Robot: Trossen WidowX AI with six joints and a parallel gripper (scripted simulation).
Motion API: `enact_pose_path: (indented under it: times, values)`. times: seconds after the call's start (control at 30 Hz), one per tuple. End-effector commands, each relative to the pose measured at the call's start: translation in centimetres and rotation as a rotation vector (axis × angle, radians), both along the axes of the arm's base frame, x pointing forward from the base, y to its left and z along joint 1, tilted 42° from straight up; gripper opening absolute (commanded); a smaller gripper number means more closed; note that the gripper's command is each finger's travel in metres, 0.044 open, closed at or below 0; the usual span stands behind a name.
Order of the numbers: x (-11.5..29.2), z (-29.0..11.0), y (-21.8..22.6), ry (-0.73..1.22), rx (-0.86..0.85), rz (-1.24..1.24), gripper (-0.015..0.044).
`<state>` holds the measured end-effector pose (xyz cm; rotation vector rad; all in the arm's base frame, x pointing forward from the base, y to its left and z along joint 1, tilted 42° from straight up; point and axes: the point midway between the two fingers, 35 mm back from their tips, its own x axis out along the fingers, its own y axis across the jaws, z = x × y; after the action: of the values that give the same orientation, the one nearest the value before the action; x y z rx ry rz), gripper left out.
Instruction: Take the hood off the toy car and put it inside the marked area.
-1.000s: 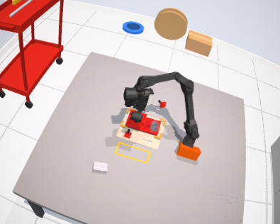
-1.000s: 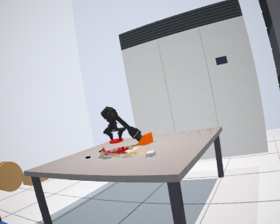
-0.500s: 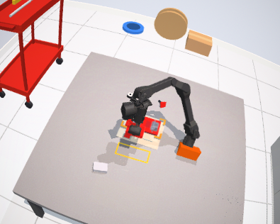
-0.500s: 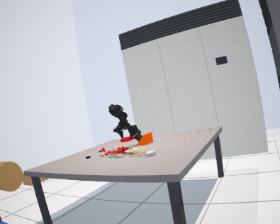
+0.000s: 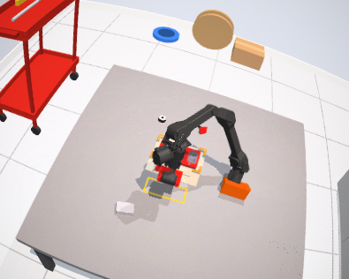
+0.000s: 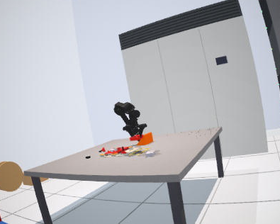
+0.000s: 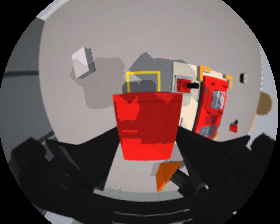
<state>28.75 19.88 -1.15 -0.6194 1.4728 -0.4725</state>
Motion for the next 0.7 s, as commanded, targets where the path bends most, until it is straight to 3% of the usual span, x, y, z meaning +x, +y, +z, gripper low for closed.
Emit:
enact_pose_path:
  times: [0.0, 0.67]
  values:
    - [0.0, -0.3, 0.0, -0.002, -0.003, -0.012, 0.0000]
    - [0.2, -1.5, -0.8, -0.003, -0.002, -0.011, 0.0000]
